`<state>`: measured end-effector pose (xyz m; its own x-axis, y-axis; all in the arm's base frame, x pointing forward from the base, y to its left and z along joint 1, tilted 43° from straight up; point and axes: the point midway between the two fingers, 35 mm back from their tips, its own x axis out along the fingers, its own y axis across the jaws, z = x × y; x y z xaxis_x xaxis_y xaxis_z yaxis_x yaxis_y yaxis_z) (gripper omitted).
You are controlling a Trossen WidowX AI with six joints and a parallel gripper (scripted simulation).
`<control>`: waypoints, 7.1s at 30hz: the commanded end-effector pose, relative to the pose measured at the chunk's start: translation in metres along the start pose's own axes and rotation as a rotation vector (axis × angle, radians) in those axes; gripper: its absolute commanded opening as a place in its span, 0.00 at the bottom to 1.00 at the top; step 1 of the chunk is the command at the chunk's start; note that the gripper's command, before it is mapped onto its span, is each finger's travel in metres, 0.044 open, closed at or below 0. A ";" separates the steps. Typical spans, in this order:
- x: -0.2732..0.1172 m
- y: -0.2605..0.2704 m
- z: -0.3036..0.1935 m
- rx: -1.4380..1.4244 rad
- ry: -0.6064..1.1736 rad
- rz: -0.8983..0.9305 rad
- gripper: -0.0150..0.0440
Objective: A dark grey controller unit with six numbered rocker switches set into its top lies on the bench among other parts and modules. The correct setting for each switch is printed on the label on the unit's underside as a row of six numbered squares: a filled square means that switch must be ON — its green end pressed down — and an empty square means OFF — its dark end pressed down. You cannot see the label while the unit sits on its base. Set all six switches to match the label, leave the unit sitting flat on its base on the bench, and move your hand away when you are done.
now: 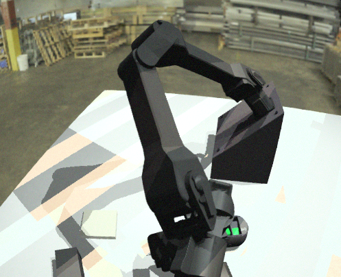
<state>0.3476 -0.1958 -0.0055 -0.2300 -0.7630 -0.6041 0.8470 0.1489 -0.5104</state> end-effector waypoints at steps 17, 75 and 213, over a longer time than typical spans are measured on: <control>0.010 -0.016 -0.005 -0.011 0.013 -0.021 0.25; -0.041 -0.030 -0.068 0.256 0.034 0.305 0.25; 0.001 -0.073 -0.127 0.414 0.017 0.536 0.25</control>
<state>0.2298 -0.1365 -0.0599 0.2593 -0.6384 -0.7247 0.9607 0.2475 0.1258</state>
